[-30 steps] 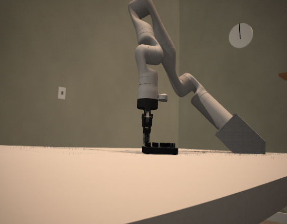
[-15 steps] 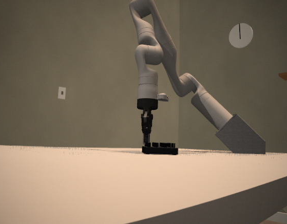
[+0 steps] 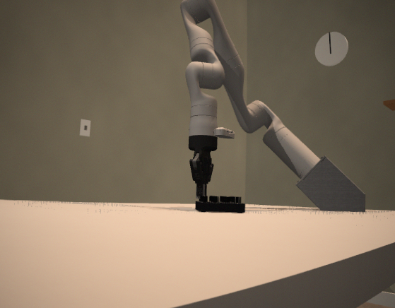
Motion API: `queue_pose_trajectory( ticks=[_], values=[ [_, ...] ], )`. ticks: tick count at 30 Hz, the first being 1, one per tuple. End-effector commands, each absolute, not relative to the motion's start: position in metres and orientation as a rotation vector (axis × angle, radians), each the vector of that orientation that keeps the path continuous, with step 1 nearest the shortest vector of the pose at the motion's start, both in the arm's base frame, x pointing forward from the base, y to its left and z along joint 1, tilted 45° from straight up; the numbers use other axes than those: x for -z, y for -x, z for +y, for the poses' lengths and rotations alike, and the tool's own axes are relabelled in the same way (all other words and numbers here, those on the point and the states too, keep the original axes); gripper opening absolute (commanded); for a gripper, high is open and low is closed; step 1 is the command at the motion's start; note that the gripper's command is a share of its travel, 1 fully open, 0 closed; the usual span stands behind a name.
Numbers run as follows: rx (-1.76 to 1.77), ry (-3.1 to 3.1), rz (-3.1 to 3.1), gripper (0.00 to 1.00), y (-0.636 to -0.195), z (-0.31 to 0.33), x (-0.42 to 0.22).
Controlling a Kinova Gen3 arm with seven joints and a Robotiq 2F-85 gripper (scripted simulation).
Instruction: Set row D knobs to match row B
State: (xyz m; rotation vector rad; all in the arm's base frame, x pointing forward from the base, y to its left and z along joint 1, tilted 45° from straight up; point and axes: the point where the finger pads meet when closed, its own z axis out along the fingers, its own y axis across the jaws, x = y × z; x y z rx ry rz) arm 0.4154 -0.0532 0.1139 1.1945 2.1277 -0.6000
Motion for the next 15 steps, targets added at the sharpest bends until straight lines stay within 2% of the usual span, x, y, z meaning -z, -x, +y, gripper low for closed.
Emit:
queue_pose_trajectory(
  ticks=[1, 15],
  values=[
    [0.595, -1.205, 2.115, 0.08, -0.4155, -0.0525, -0.114],
    [0.491, -1.422, 1.941, 0.08, -0.4155, -0.0525, -0.114]
  ],
)
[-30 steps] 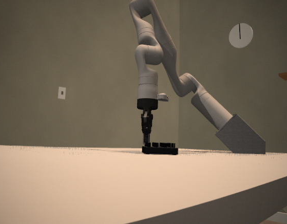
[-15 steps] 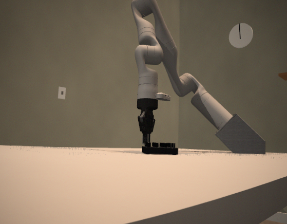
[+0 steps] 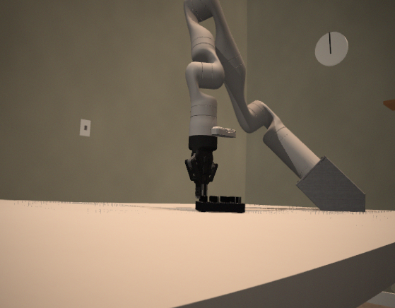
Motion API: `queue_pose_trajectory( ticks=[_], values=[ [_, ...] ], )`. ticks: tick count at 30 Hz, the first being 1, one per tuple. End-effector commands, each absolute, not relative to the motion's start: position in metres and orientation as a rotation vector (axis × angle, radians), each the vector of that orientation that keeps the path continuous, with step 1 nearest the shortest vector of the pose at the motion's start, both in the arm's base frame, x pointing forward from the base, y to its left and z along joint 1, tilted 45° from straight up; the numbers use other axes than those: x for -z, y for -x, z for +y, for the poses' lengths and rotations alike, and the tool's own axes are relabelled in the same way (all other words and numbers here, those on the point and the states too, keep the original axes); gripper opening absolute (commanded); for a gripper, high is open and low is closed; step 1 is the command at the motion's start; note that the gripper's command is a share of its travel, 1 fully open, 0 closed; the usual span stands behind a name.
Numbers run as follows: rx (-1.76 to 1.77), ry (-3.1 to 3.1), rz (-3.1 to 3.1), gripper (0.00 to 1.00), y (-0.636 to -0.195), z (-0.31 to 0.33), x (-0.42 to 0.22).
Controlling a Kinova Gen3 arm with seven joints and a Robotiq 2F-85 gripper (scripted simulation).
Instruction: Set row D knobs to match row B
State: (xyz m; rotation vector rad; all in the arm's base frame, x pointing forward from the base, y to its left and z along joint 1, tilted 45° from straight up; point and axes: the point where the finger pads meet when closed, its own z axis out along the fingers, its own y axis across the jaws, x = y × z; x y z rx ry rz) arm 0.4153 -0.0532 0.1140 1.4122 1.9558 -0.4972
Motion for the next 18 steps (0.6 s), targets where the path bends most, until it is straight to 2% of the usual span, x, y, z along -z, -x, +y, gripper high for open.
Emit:
queue_pose_trajectory(
  ticks=[1, 18],
  values=[
    [0.483, -1.439, 1.926, 0.08, -0.4155, -0.0525, -0.114],
    [0.353, -1.672, 1.692, 0.08, -0.4155, -0.0525, -0.114]
  ],
)
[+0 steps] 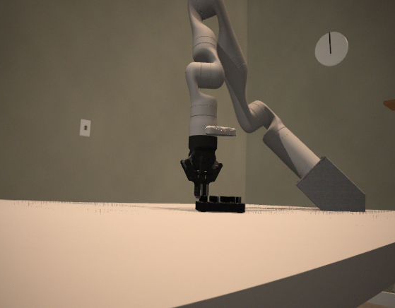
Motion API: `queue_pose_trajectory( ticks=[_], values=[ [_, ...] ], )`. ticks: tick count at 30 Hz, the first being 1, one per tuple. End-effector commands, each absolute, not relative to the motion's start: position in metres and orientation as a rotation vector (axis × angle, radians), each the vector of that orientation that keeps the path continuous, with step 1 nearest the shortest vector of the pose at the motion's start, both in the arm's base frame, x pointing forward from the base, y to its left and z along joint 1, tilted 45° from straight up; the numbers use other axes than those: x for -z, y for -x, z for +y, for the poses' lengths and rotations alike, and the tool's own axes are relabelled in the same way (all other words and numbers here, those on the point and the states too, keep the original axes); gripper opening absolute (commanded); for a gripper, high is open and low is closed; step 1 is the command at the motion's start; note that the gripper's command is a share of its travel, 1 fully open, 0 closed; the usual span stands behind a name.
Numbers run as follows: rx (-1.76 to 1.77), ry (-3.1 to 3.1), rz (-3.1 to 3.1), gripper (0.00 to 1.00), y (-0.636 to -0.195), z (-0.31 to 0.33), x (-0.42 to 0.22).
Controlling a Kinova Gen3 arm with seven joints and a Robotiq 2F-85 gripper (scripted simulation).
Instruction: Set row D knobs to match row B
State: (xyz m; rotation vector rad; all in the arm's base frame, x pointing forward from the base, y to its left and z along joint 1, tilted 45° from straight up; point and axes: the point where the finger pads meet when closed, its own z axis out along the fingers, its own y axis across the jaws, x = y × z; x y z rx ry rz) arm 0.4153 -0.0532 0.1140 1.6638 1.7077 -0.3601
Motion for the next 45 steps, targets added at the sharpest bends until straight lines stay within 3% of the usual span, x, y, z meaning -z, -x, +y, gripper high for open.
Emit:
queue_pose_trajectory(
  ticks=[1, 45],
  values=[
    [0.345, -1.686, 1.676, 0.08, -0.4155, -0.0525, -0.114],
    [0.092, -2.039, 1.172, 0.08, -0.4155, -0.0525, -0.114]
  ],
)
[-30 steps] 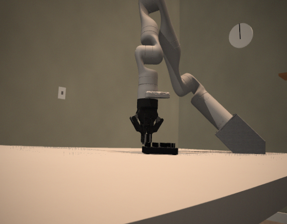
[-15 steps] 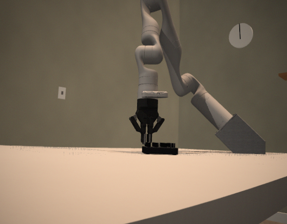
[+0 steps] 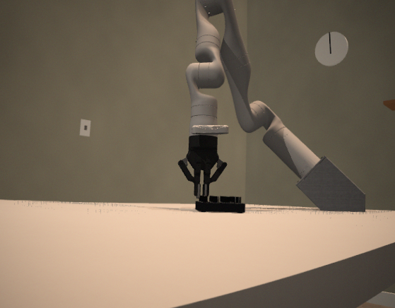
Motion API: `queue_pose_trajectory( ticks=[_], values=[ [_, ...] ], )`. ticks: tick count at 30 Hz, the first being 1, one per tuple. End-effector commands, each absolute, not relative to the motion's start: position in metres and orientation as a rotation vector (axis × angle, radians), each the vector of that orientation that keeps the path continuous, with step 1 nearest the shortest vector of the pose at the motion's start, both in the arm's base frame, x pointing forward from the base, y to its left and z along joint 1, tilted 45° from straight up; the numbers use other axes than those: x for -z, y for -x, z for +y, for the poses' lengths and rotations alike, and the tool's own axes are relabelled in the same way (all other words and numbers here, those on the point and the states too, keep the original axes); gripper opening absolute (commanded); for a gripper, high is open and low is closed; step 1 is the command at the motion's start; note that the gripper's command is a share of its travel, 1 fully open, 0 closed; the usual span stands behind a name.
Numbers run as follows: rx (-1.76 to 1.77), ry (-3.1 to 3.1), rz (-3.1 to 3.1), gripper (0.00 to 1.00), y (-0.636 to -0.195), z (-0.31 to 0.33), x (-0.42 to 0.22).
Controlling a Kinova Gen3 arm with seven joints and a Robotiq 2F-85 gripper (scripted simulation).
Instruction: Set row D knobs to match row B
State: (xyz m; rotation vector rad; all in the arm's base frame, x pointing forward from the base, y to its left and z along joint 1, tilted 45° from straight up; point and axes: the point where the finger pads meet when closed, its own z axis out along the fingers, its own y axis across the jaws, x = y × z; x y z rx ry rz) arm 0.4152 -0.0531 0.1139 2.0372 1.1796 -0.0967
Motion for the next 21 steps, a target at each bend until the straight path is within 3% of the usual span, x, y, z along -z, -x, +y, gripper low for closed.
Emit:
queue_pose_trajectory(
  ticks=[1, 21],
  values=[
    [0.088, -2.044, 1.164, 0.08, -0.4155, -0.0525, -0.114],
    [0.046, -2.091, 1.074, 0.08, -0.4155, -0.0525, -0.114]
  ],
)
